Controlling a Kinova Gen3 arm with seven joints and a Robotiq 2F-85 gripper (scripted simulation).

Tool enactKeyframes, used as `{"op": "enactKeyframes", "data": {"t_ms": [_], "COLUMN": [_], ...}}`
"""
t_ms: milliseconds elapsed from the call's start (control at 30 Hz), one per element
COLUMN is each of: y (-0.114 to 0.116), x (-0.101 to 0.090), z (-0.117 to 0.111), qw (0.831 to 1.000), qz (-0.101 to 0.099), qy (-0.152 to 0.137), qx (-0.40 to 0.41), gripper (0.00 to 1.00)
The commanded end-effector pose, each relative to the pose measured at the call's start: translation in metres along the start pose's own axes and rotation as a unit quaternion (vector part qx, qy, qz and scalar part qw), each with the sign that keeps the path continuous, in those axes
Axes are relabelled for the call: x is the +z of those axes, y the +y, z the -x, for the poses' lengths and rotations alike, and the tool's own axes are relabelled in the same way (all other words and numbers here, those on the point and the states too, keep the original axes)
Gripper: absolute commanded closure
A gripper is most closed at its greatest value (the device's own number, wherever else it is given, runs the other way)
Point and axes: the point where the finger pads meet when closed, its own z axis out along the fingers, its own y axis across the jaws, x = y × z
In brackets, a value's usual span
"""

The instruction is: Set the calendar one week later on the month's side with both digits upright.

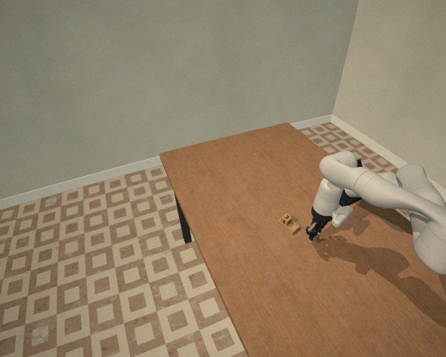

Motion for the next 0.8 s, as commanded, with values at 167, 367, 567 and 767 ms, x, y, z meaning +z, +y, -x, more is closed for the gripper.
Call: {"op": "enactKeyframes", "data": {"t_ms": [167, 367, 567, 767], "y": [0.005, 0.005, 0.005, 0.005], "x": [-0.041, -0.072, -0.077, -0.077], "z": [0.002, 0.001, 0.001, 0.001], "qw": [1.0, 1.0, 1.0, 1.0], "qz": [0.011, 0.011, 0.011, 0.011], "qy": [-0.004, -0.004, -0.004, -0.004], "qx": [-0.003, -0.003, -0.003, -0.003], "gripper": [0.74, 0.74, 0.74, 0.74]}}
